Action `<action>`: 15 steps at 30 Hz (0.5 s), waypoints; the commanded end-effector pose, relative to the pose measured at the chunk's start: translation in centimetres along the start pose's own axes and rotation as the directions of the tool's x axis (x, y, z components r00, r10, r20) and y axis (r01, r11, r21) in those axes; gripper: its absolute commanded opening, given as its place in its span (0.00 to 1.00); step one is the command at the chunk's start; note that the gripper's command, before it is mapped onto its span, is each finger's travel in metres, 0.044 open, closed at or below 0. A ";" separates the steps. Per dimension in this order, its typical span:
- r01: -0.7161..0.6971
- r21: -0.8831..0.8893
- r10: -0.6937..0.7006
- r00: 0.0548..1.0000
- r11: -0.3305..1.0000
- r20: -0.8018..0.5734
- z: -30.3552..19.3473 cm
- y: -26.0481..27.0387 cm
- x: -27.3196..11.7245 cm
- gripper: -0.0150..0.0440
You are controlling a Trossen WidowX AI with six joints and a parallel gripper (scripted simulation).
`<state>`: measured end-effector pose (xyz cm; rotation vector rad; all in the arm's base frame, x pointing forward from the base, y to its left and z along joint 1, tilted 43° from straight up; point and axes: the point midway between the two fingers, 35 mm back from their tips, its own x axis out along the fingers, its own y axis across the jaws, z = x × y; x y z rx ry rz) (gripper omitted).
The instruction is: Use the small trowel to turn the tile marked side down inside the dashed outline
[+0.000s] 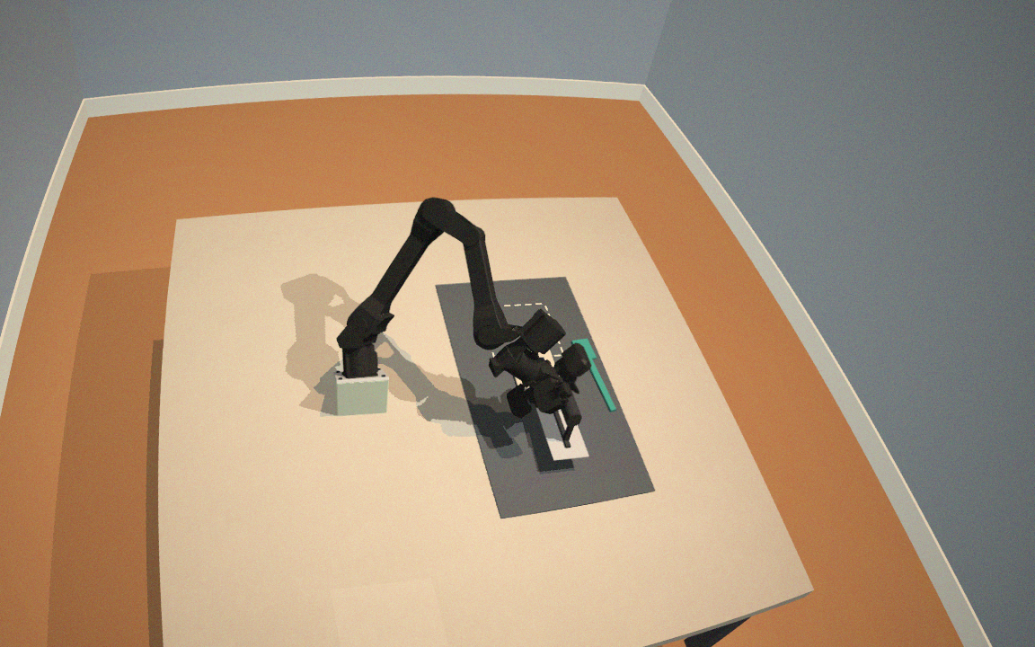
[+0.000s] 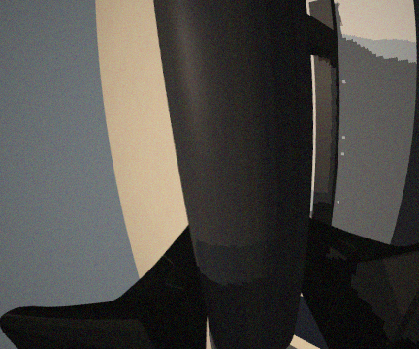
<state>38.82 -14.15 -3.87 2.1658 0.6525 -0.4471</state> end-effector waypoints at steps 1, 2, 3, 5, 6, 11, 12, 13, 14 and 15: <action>-0.020 -0.028 0.020 1.000 0.999 -0.006 -0.3 0.7 -0.3 0.25; -0.020 -0.028 0.020 1.000 0.999 -0.006 -0.3 0.7 -0.3 0.25; -0.020 -0.028 0.020 1.000 0.999 -0.006 -0.3 0.7 -0.3 0.25; -0.020 -0.028 0.020 1.000 0.999 -0.006 -0.3 0.7 -0.3 0.25; -0.020 -0.028 0.020 1.000 0.999 -0.006 -0.3 0.7 -0.3 0.25; -0.020 -0.029 0.020 1.000 0.999 -0.006 -0.3 0.2 0.1 0.25; -0.020 -0.029 0.020 1.000 0.999 -0.006 -0.3 0.1 0.2 0.25; -0.020 -0.029 0.020 1.000 0.999 -0.006 -0.4 0.0 0.3 0.25; -0.020 -0.029 0.019 1.000 0.999 -0.006 -0.4 -0.1 0.4 0.25; -0.020 -0.029 0.019 1.000 0.999 -0.006 -0.4 -0.3 0.5 0.25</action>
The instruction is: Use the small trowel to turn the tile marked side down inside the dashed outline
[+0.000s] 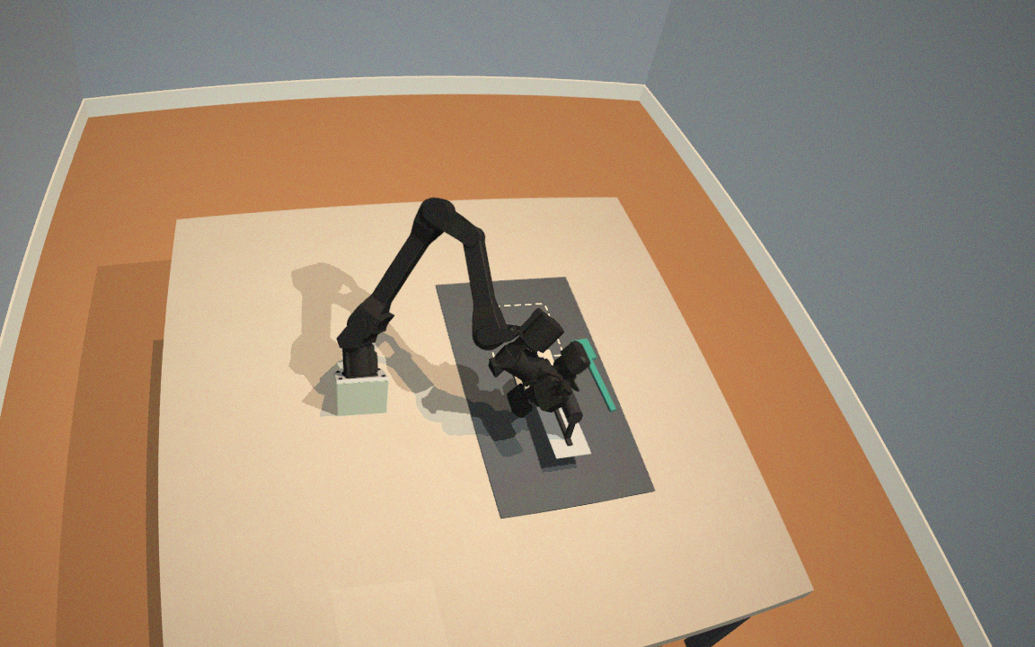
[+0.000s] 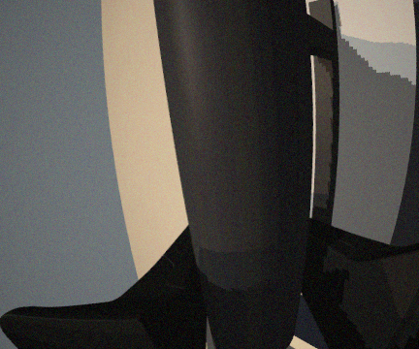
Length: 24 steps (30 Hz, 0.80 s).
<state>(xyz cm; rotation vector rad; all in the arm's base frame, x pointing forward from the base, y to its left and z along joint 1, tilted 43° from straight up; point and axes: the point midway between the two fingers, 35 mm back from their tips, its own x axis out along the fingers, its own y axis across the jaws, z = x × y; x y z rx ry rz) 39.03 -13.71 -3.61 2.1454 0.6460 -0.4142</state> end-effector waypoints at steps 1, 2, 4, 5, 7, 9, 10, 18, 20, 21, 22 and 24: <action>-0.005 0.000 0.005 1.000 1.000 0.006 0.1 -0.5 0.4 0.25; -0.005 0.001 0.005 1.000 1.000 0.006 0.1 -0.6 0.5 0.25; -0.005 0.001 0.005 1.000 1.000 0.006 0.1 -0.9 0.7 0.25; -0.005 0.001 0.005 1.000 1.000 0.006 0.1 -1.0 0.8 0.25; -0.005 0.001 0.005 1.000 1.000 0.006 0.1 -1.3 0.9 0.25; -0.005 0.001 0.005 1.000 1.000 0.006 0.0 -1.5 1.1 0.25; -0.005 0.001 0.005 1.000 1.000 0.006 0.0 -1.7 1.2 0.25; -0.006 0.002 0.006 1.000 1.000 0.006 -0.1 -2.7 1.8 0.25; -0.006 0.002 0.006 1.000 1.000 0.005 -0.1 -2.7 1.8 0.25; -0.006 0.002 0.006 1.000 1.000 0.006 -0.2 -2.7 1.8 0.25; -0.006 0.002 0.006 1.000 1.000 0.006 -0.4 -2.7 1.8 0.25; -0.005 0.002 0.005 1.000 1.000 0.006 -0.7 -2.6 1.8 0.25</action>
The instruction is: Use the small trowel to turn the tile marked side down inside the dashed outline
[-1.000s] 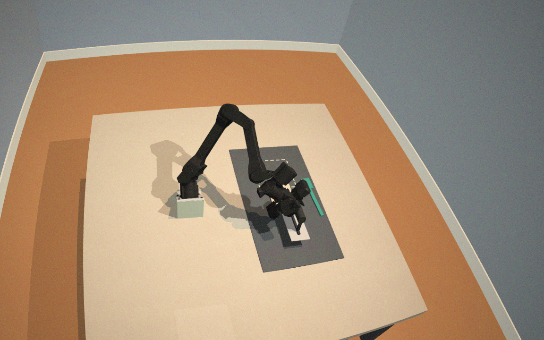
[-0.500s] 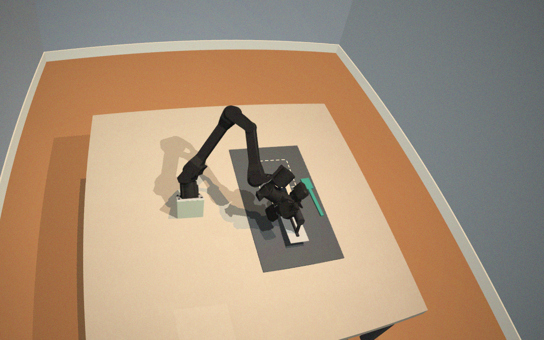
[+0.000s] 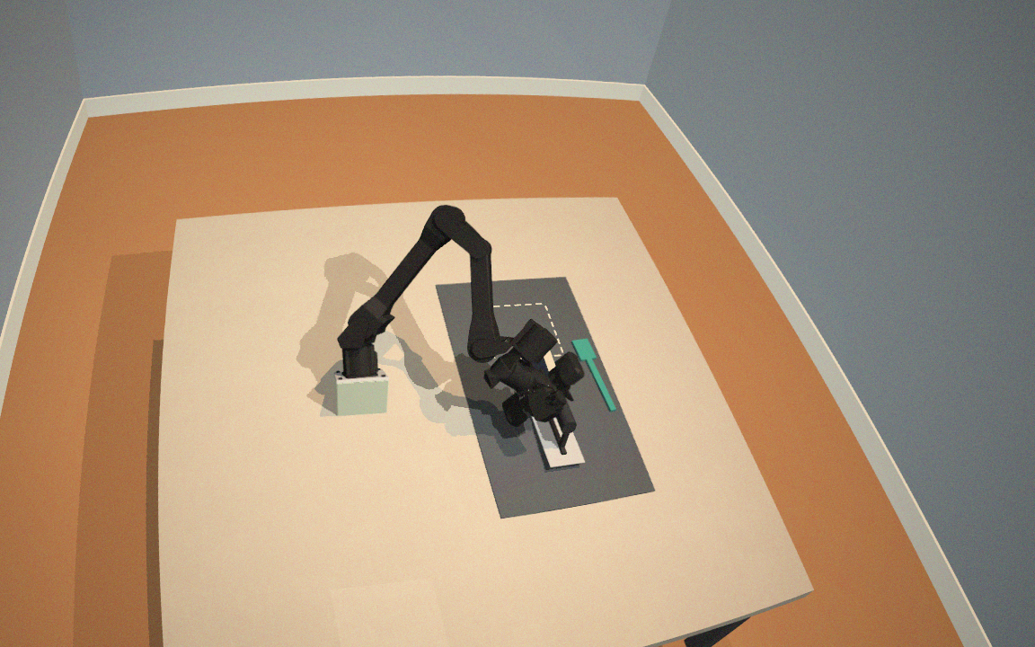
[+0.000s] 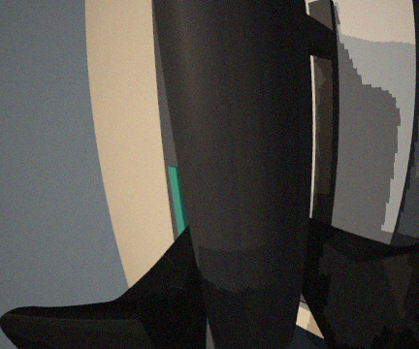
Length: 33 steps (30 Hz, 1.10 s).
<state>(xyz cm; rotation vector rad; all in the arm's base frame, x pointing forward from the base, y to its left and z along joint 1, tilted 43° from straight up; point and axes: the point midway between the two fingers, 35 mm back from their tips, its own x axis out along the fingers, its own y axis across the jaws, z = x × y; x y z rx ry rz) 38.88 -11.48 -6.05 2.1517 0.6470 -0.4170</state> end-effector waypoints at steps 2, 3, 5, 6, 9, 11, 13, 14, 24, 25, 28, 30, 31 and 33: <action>-0.006 -0.004 0.006 1.000 1.000 0.006 -0.7 0.2 0.1 0.25; -0.006 -0.004 0.006 1.000 1.000 0.006 -0.8 0.2 0.1 0.25; -0.006 -0.004 0.006 1.000 1.000 0.006 -1.2 0.2 0.1 0.25; -0.006 -0.004 0.006 1.000 1.000 0.006 -1.3 0.3 0.0 0.25; -0.006 -0.004 0.006 1.000 1.000 0.006 -1.8 0.3 0.0 0.25; -0.005 -0.004 0.005 1.000 1.000 0.006 -2.1 0.3 0.0 0.25; -0.005 -0.004 0.005 1.000 1.000 0.006 -2.5 0.4 0.0 0.25; -0.005 -0.004 0.005 1.000 1.000 0.006 -2.6 0.4 0.0 0.25; -0.006 -0.003 0.006 1.000 1.000 0.005 -4.3 0.4 -0.1 0.25; -0.006 -0.002 0.006 1.000 1.000 0.005 -4.4 0.4 -0.1 0.25; -0.006 -0.002 0.006 1.000 1.000 0.005 -4.8 0.4 -0.2 0.25; -0.006 -0.002 0.006 1.000 1.000 0.005 -4.8 0.4 -0.2 0.25; -0.006 -0.002 0.006 1.000 1.000 0.005 -4.8 0.4 -0.2 0.25; -0.006 -0.002 0.006 1.000 1.000 0.005 -4.8 0.4 -0.2 0.25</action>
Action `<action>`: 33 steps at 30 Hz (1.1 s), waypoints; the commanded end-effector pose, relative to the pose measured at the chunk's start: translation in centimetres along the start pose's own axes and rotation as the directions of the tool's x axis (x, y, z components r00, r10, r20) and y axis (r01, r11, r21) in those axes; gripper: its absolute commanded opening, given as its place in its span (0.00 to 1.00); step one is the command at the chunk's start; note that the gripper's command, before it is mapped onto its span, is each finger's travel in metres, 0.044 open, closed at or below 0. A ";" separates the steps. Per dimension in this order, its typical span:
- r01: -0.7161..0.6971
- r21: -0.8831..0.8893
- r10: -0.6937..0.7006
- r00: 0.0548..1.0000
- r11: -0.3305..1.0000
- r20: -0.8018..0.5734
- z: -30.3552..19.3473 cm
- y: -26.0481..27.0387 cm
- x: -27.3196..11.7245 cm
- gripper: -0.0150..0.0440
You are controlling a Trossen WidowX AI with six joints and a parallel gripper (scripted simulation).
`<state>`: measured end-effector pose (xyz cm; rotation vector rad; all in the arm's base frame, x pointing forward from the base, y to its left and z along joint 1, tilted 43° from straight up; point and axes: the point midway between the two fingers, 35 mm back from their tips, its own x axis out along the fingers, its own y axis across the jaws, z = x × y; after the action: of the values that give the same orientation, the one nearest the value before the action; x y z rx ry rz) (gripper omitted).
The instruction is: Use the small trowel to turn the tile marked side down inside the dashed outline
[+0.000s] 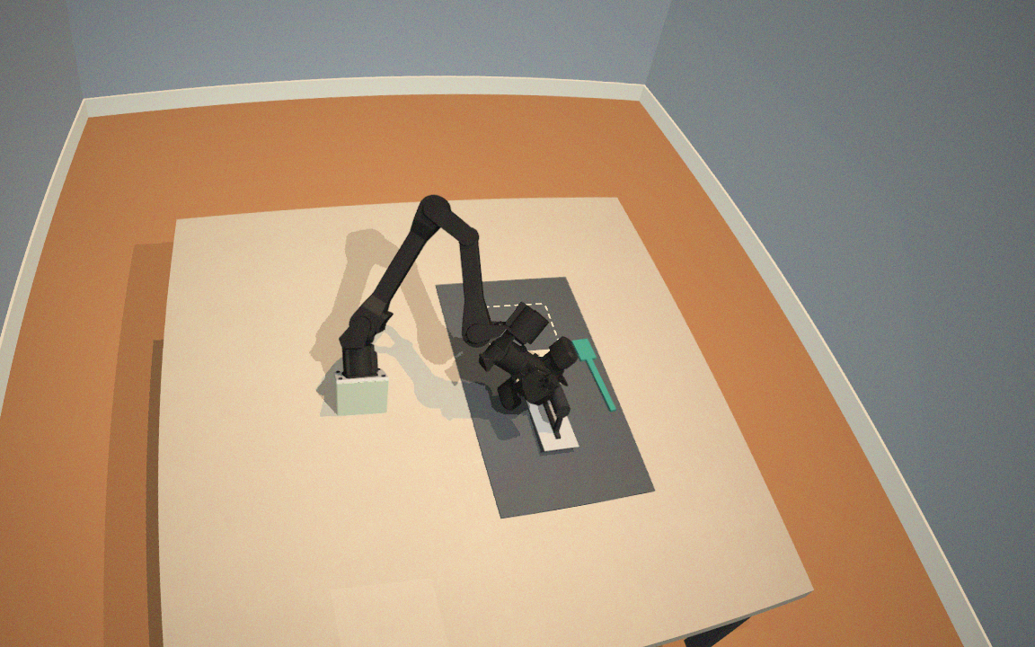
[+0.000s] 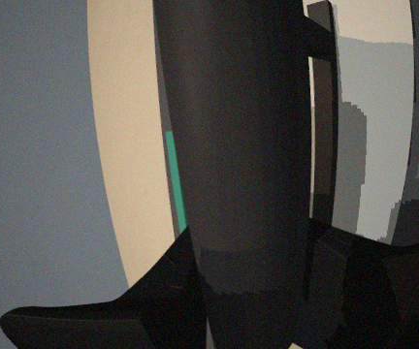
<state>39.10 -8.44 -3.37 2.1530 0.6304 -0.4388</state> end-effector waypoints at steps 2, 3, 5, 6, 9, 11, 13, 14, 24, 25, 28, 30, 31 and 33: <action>-0.002 -0.009 0.002 1.000 1.000 -0.015 -0.8 0.2 0.0 0.25; -0.002 -0.006 0.002 1.000 1.000 -0.018 -0.7 0.2 0.0 0.25; -0.002 0.014 0.002 0.999 1.000 -0.036 -0.5 0.4 -0.1 0.25; -0.001 0.029 0.003 0.999 1.000 -0.048 -0.4 0.5 -0.2 0.25; 0.001 0.062 0.004 0.997 0.998 -0.075 -0.2 0.9 -0.6 0.25; 0.001 0.068 0.005 0.997 0.998 -0.081 -0.3 1.4 -0.9 0.25; 0.001 0.069 0.005 0.997 0.998 -0.082 -0.4 1.8 -1.3 0.25; 0.001 0.069 0.005 0.997 0.998 -0.082 -0.5 2.0 -1.4 0.25; 0.001 0.070 0.004 0.997 0.998 -0.082 -1.9 3.6 -2.8 0.25; 0.001 0.070 0.004 0.997 0.998 -0.082 -2.1 3.7 -2.9 0.25; 0.001 0.070 0.004 0.997 0.998 -0.082 -2.8 4.1 -3.3 0.25; 0.002 0.070 0.004 0.997 0.998 -0.082 -3.2 4.4 -3.5 0.25; 0.002 0.070 0.004 0.997 0.998 -0.082 -3.5 4.5 -3.5 0.25; 0.002 0.070 0.004 0.997 0.998 -0.082 -4.0 4.6 -3.7 0.25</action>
<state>38.84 -8.99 2.15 2.2533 0.6847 -0.3944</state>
